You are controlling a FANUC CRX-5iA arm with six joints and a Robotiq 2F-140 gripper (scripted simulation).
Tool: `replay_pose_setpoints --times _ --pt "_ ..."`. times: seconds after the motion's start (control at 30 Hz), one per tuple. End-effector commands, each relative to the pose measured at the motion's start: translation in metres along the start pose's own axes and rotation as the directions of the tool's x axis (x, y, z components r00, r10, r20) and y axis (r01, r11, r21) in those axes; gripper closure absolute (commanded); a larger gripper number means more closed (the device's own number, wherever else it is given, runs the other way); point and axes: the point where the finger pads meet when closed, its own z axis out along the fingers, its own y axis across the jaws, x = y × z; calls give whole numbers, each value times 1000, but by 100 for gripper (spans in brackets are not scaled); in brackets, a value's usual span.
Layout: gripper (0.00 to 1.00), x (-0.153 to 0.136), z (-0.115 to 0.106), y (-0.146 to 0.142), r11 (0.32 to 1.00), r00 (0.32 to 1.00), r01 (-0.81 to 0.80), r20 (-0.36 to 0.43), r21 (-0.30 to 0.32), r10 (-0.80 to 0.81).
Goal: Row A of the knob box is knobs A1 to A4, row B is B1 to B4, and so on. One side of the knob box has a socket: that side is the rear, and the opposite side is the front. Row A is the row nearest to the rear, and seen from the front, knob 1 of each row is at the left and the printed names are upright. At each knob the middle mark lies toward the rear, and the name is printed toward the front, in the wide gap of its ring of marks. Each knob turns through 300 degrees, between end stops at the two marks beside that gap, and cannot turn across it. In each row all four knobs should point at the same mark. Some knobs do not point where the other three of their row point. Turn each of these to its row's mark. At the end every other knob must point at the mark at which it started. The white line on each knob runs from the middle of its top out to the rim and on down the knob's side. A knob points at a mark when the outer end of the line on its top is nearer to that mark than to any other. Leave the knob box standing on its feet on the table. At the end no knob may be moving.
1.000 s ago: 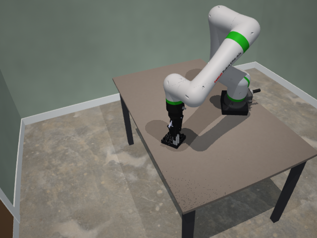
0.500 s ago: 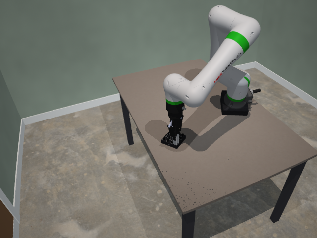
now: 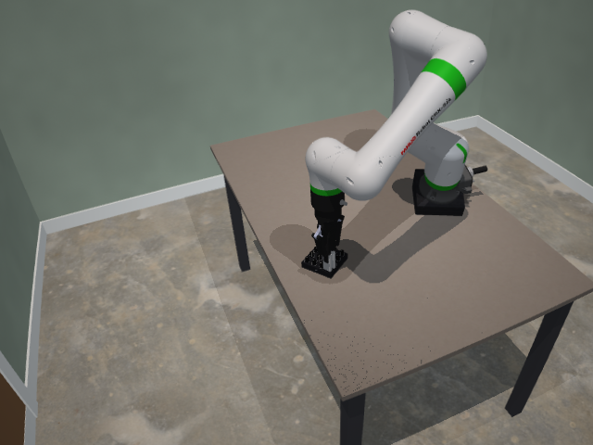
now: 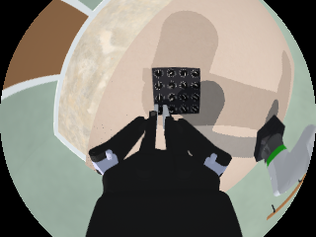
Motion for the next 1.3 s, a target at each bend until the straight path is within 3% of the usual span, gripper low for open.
replay_pose_setpoints --times 0.0,0.4,0.87,1.27 --pt "95 0 0 0 999 999 -49 -1 0 49" --pt "95 0 0 0 976 976 -216 -1 0 216" --pt "95 0 0 0 876 876 -483 -1 0 483" --pt "95 0 0 0 678 678 -735 0 1 735"
